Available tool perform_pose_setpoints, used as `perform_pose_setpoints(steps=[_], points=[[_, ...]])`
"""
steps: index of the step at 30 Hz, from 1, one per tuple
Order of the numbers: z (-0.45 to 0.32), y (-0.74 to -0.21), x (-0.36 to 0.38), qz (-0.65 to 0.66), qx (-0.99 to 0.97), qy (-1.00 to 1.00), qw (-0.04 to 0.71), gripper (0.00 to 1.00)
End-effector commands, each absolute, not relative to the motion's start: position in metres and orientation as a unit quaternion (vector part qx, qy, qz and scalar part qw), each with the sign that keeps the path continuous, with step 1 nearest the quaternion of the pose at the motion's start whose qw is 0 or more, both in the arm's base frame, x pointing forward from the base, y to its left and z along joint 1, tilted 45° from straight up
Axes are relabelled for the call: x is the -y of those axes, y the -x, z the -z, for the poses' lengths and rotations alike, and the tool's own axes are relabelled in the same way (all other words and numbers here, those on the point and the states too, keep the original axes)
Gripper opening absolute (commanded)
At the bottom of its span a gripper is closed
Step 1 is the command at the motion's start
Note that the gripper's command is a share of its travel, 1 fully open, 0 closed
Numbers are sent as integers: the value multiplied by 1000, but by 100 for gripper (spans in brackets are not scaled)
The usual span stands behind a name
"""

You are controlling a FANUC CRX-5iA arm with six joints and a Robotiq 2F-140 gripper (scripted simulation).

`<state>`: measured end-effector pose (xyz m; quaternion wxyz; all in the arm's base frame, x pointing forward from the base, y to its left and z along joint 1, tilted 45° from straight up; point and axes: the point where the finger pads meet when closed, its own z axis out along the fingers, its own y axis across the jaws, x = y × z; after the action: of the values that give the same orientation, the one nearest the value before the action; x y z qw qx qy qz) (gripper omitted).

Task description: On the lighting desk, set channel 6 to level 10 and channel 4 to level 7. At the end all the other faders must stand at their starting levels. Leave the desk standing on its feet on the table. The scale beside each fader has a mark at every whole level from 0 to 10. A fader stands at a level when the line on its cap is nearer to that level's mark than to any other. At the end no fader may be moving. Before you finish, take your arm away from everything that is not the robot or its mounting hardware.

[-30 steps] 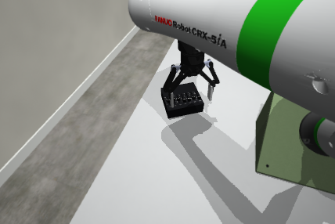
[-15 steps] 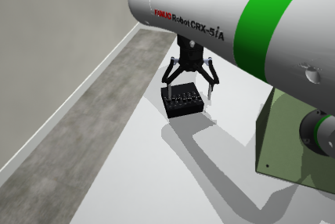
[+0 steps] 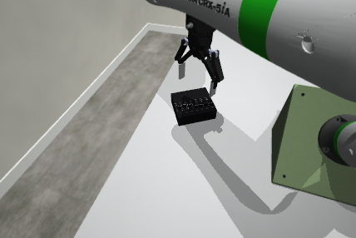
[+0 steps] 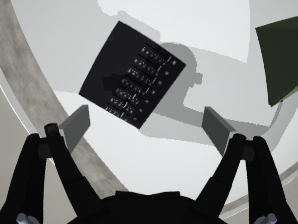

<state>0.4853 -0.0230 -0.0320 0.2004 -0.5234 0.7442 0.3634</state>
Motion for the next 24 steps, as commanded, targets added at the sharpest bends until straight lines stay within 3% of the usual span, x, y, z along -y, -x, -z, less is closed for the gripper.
perform_pose_setpoints(steps=[1,18,24], points=[[38,-500,44,-379,-813,417,145,100],[40,-506,53,-384,-919,83,-10,100],[40,-506,53,-382,-922,61,-22,100]])
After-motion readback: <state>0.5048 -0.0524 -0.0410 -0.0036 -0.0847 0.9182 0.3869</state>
